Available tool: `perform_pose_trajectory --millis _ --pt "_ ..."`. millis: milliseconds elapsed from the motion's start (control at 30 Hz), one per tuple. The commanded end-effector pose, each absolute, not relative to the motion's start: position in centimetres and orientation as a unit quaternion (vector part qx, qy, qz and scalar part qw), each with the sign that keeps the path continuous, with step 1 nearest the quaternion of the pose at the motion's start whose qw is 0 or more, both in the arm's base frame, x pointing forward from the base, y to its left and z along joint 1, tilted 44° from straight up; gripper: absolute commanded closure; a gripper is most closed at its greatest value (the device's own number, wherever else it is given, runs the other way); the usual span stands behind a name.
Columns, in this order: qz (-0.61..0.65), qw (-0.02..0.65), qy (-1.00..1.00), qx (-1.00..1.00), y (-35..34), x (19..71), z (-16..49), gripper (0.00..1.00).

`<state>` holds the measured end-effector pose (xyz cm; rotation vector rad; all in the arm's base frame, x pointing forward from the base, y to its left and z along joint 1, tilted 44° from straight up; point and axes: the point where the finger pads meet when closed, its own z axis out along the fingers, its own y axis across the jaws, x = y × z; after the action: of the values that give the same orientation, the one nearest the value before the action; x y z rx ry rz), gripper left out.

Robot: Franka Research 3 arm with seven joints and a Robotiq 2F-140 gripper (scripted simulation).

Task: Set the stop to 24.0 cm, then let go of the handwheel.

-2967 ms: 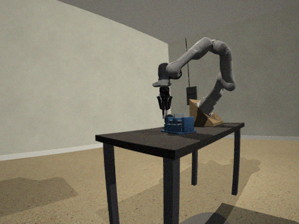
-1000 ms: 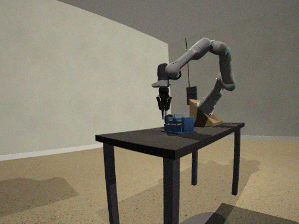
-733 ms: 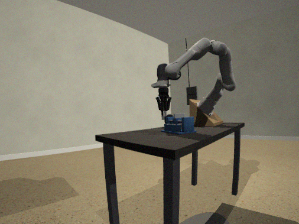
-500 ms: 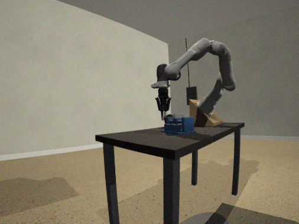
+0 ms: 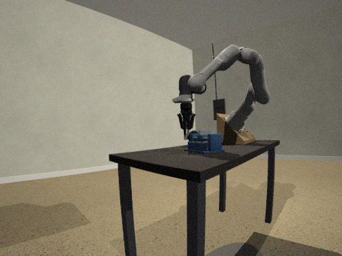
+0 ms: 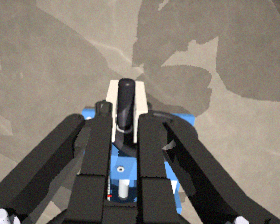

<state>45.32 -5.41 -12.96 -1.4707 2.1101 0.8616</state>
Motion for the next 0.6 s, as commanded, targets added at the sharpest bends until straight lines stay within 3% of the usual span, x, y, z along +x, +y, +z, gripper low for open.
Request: perform_pose_trajectory --millis 0,567 --pt "0.310 0.212 0.761 -0.530 -4.7 45.2 -13.8 0.96" --pt "0.310 0.212 0.761 -0.530 -3.0 43.8 -14.8 0.96"
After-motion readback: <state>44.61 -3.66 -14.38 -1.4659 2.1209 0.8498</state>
